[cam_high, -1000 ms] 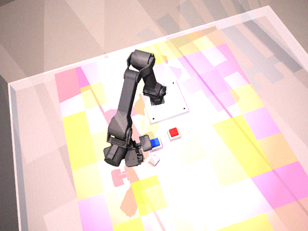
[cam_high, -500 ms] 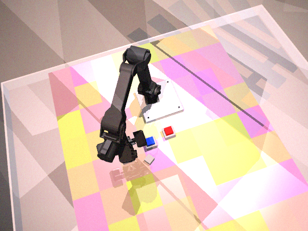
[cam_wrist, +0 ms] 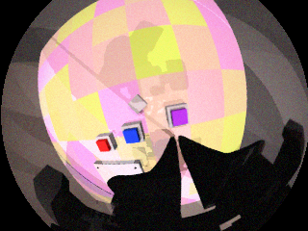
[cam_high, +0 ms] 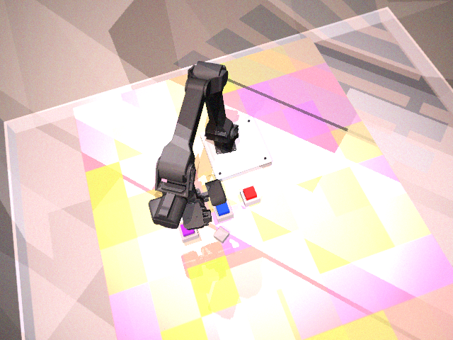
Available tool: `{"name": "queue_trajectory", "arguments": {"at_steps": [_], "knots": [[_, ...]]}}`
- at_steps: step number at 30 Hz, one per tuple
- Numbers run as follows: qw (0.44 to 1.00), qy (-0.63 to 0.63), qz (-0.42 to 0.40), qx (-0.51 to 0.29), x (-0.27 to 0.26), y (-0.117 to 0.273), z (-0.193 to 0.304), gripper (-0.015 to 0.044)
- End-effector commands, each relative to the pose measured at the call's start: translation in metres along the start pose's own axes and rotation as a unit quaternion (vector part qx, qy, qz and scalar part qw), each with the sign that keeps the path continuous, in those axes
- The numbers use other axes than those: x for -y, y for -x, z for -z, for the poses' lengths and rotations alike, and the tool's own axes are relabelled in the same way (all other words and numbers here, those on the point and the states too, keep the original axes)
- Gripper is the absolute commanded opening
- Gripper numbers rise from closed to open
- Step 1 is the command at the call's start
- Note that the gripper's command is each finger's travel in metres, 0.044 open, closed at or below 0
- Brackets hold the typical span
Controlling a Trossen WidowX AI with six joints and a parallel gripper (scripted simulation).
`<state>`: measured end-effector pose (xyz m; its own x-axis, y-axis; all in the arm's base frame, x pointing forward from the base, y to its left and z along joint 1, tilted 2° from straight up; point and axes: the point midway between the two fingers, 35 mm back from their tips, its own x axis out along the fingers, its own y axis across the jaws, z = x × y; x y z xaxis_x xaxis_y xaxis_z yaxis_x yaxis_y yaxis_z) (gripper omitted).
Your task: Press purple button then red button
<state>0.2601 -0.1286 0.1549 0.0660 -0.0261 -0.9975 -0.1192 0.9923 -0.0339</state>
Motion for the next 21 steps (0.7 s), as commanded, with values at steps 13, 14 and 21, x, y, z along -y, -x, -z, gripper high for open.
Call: {"name": "queue_trajectory", "arguments": {"at_steps": [13, 14, 21], "knots": [[1.0, 0.007, -0.01, -0.004, -0.179, 0.001, 0.052, 0.002], [1.0, 0.007, -0.01, -0.004, -0.179, 0.001, 0.052, 0.002], [1.0, 0.007, -0.01, -0.004, -0.179, -0.03, 0.05, 0.002]]}}
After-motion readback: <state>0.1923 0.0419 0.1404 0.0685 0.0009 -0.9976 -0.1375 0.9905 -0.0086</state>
